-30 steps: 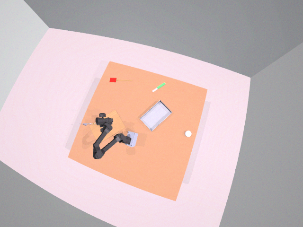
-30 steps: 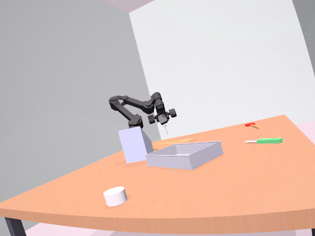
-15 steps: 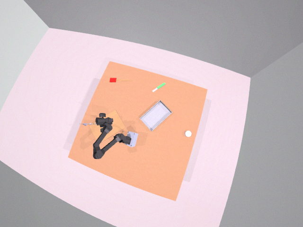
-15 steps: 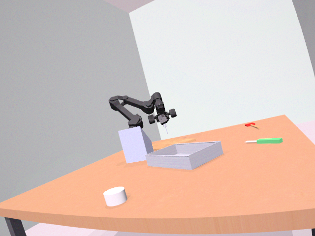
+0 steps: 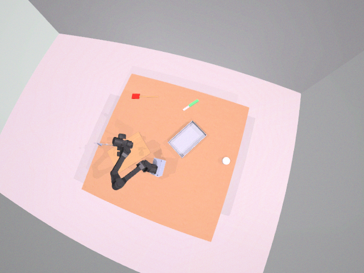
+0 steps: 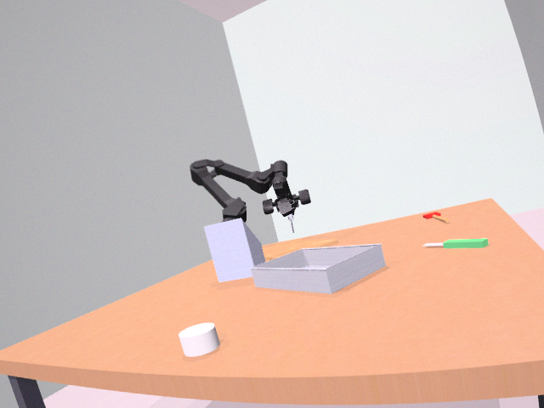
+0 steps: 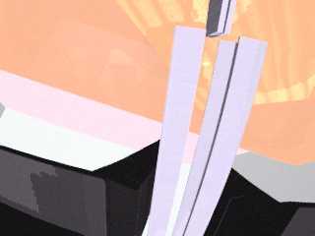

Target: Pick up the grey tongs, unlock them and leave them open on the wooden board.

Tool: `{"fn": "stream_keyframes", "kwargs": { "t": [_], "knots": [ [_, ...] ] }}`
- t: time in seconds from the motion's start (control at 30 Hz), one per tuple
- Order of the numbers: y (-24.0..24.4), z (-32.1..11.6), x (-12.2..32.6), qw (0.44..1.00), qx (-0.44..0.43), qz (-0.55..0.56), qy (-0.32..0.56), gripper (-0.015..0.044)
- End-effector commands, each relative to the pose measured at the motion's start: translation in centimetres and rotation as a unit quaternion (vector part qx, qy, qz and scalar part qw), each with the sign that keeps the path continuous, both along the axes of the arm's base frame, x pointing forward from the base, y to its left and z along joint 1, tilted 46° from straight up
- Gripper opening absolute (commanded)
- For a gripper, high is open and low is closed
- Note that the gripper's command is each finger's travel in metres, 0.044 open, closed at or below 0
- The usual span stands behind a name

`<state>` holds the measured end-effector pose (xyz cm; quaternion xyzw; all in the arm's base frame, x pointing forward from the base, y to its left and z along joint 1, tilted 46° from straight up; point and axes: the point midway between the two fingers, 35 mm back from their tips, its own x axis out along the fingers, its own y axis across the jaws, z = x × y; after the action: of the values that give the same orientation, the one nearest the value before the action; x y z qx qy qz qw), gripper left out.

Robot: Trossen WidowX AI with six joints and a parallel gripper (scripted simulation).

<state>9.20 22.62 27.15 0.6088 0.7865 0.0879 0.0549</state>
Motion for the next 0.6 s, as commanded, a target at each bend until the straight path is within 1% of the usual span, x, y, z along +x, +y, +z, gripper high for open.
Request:
{"fn": "stream_keyframes", "kwargs": {
  "t": [0.0, 0.27, 0.57],
  "knots": [
    [0.9, 0.4, 0.3, 1.000, -0.011, -0.015, 0.005, -0.0150],
    [2.7, 0.4, 0.6, 0.997, -0.056, -0.044, 0.016, -0.0150],
    [4.1, -0.4, 0.1, 0.989, -0.128, -0.069, 0.010, -0.0150]
  ]
}}
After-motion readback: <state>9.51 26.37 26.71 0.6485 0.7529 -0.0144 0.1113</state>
